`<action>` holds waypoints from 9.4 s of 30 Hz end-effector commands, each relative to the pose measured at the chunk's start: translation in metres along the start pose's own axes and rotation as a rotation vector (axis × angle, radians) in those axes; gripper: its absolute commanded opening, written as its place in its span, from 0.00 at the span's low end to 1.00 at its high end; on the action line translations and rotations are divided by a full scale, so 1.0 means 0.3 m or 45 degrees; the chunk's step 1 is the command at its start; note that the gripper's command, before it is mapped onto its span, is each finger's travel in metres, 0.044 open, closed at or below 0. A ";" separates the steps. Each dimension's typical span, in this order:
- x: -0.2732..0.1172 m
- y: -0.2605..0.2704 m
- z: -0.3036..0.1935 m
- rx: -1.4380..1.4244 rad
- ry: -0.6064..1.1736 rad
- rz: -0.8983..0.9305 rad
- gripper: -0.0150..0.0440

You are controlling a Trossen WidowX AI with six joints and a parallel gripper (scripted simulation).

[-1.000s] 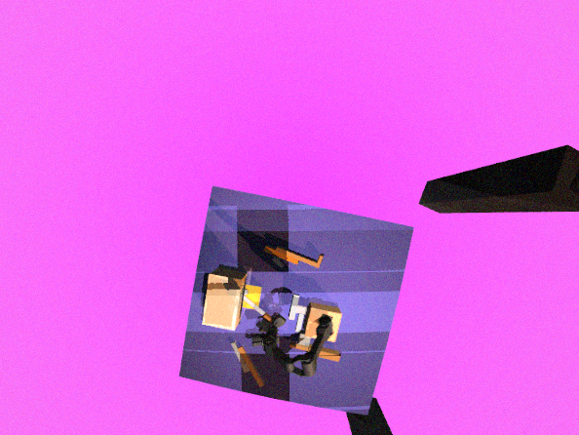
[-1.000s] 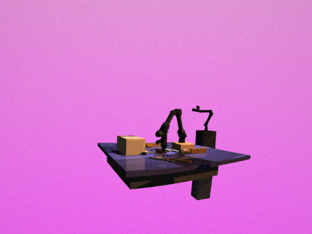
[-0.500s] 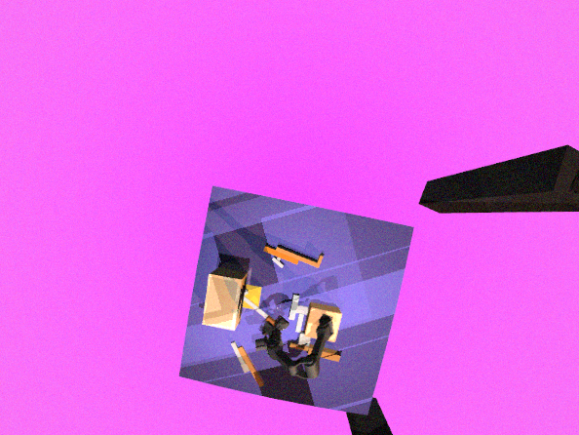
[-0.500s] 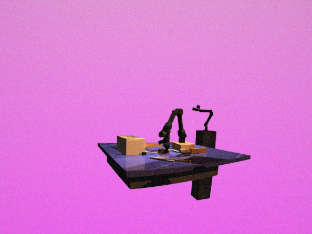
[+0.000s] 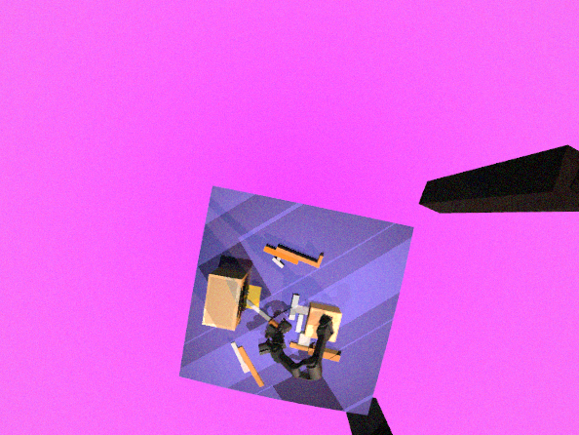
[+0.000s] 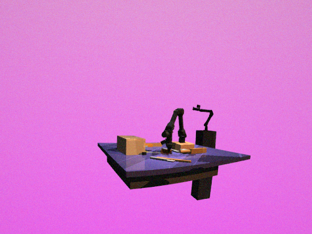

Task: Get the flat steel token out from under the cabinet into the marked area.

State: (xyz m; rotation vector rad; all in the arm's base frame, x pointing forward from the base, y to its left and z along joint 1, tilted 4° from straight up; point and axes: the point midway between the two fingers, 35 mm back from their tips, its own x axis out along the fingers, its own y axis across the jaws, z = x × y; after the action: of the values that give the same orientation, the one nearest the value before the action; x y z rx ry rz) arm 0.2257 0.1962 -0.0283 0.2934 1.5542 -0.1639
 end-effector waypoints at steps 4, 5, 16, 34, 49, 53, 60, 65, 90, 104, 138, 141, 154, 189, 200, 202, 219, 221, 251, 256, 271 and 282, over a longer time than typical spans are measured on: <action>0.003 0.000 -0.030 0.000 0.001 -0.005 0.25; 0.001 0.002 -0.024 -0.001 0.001 -0.003 0.25; -0.005 0.005 -0.055 -0.002 0.002 -0.002 0.25; -0.010 0.007 -0.130 -0.002 0.004 -0.005 0.25; -0.011 0.008 -0.147 0.100 0.005 -0.006 0.25; -0.011 0.008 -0.148 0.139 0.005 -0.006 0.25; -0.012 0.021 -0.150 0.179 0.005 -0.006 0.25; -0.012 0.039 -0.154 0.191 0.005 -0.005 0.25; -0.013 0.126 -0.170 0.216 0.006 -0.003 0.25; -0.014 0.171 -0.178 0.220 0.006 -0.002 0.25; -0.015 0.267 -0.189 0.221 0.007 0.001 0.25; -0.015 0.265 -0.179 0.221 0.006 0.001 0.25; -0.015 0.256 -0.120 0.221 0.004 0.001 0.25; -0.008 0.235 -0.083 0.226 0.003 0.000 0.71; -0.004 0.234 -0.084 0.226 0.005 -0.007 0.46; -0.004 0.234 -0.084 0.226 0.005 -0.007 0.44; -0.004 0.228 -0.037 0.224 0.003 -0.003 0.25; -0.004 0.226 -0.026 0.224 0.003 -0.002 0.25; -0.006 0.198 0.152 0.222 -0.004 0.000 0.25; -0.006 0.193 0.185 0.222 -0.005 0.000 0.25; -0.007 0.182 0.274 0.222 -0.007 0.000 0.25; -0.008 0.174 0.333 0.222 -0.009 0.000 0.25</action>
State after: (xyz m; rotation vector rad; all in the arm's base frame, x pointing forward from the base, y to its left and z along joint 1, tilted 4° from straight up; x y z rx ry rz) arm 0.3300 0.2196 -0.0225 0.4282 1.5386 -0.3019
